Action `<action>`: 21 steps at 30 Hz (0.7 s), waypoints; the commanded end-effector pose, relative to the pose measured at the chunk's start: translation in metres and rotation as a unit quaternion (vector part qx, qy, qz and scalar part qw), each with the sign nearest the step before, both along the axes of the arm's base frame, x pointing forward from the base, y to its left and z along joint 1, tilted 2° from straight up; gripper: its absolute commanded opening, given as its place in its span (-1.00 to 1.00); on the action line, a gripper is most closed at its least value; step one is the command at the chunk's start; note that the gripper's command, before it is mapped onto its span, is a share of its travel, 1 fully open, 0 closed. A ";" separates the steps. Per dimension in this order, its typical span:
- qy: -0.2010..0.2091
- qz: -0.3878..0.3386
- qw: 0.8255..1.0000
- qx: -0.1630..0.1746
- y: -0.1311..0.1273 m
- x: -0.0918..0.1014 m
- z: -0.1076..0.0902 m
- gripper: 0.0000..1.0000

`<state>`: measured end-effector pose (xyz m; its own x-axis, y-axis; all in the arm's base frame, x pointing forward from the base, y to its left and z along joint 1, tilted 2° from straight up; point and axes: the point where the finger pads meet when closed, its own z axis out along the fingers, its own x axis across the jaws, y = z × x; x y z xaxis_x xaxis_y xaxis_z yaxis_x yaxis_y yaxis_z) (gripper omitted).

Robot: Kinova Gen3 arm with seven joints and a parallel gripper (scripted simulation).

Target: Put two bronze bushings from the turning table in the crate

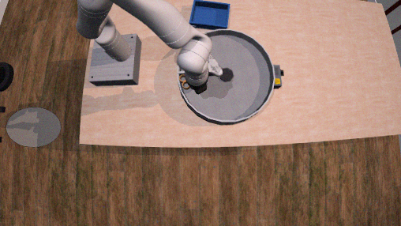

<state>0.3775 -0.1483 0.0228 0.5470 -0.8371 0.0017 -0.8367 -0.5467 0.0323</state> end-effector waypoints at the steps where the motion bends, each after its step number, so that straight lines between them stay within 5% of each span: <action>1: -0.001 0.000 1.000 0.000 0.000 0.001 0.001 -1.00; 7: -0.001 0.000 1.000 0.000 0.000 0.001 0.025 -1.00; 21: -0.001 0.000 1.000 0.000 0.001 0.001 0.035 -1.00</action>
<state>0.3759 -0.1471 0.0493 0.5466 -0.8374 -0.0040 -0.8367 -0.5464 0.0369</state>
